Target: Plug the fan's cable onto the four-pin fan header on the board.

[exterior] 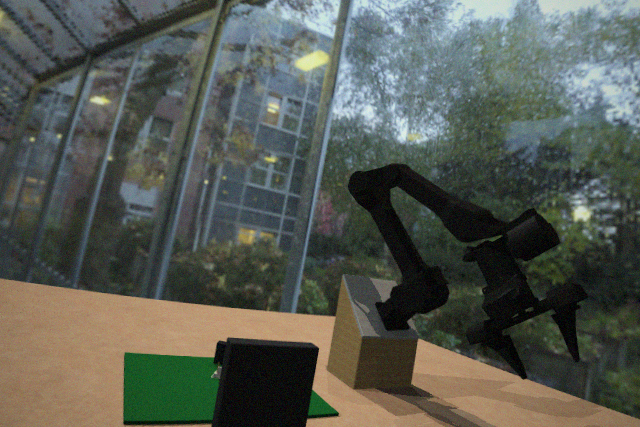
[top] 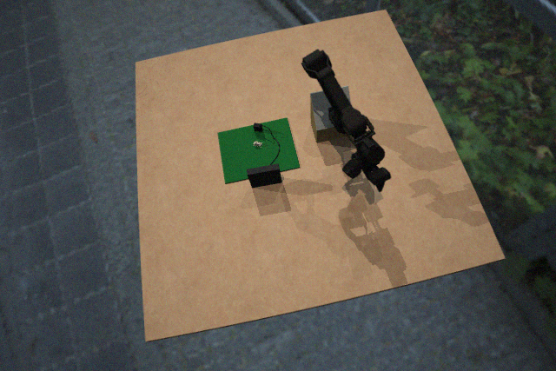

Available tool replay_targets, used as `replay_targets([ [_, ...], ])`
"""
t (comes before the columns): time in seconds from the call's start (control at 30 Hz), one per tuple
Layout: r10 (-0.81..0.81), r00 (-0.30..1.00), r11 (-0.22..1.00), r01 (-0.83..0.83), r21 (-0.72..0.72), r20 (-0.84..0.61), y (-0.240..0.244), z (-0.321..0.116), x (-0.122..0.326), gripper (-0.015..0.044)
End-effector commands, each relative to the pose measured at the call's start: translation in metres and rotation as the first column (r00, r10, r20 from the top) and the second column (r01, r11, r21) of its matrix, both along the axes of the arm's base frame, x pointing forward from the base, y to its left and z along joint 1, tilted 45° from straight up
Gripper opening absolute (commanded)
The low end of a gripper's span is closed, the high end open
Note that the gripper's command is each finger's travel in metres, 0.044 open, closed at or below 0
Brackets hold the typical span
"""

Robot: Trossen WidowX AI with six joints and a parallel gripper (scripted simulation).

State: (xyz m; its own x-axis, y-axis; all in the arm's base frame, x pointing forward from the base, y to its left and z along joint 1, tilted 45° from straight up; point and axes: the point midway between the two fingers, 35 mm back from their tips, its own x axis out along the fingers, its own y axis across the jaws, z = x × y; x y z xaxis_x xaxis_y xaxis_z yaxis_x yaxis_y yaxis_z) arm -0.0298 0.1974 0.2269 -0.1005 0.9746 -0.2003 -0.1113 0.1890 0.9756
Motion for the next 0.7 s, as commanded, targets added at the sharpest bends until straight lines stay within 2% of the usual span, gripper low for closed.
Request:
replay_targets([
  [0.0, 0.0, 1.0, 1.0, 0.0, 0.0, 0.0, 0.0, 0.0, 0.0, 0.0426],
  [0.2, -0.061, 0.996, 0.998, 0.063, -0.03, 0.061, 0.008, 0.002, 0.015, 0.044],
  [0.37, -0.187, 0.964, 0.972, 0.209, -0.105, 0.191, 0.023, 0.005, 0.056, 0.044],
  [0.67, -0.312, 0.885, 0.885, 0.403, -0.232, 0.345, 0.033, 0.002, 0.132, 0.044],
])
